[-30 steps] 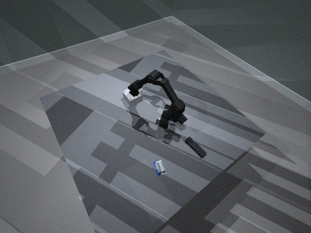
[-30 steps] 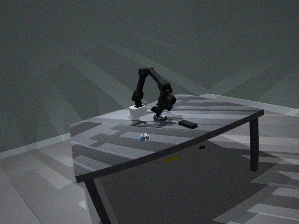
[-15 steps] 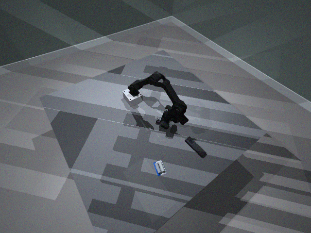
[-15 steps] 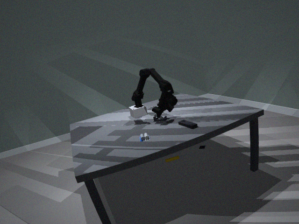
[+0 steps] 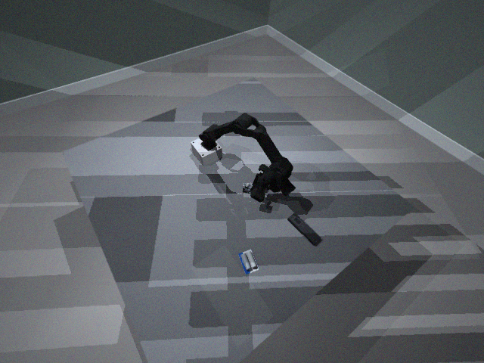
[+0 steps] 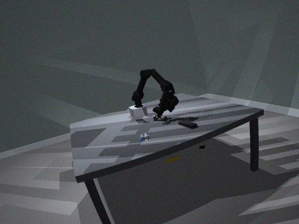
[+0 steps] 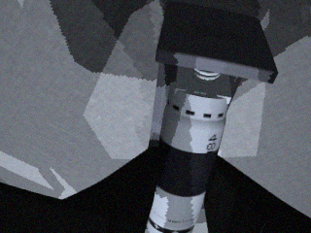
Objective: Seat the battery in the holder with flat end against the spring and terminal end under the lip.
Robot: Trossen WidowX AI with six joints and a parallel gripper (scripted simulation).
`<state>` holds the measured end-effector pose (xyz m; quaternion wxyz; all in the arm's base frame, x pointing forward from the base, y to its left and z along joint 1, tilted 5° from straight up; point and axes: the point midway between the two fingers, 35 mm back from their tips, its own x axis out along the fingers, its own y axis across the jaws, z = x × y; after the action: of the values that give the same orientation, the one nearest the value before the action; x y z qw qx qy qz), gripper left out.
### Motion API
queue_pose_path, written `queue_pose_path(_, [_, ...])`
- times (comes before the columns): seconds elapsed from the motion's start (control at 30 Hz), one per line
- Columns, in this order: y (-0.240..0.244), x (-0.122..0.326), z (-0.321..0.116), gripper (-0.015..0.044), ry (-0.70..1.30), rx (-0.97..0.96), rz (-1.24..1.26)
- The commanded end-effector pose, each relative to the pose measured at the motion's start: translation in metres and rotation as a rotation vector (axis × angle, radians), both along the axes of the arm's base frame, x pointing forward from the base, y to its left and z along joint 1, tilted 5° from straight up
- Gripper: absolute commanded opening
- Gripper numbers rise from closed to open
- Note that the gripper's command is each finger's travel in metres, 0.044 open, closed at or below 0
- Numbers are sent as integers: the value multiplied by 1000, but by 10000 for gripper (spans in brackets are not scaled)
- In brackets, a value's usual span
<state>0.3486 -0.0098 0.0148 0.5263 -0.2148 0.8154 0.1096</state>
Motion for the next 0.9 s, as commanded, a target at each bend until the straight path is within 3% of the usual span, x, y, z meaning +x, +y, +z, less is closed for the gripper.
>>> queue_pose_path(0.0, [2,5,-1,68,-5,2,-4])
queue_pose_path(0.87, [4,10,-2,68,-43,30,-8])
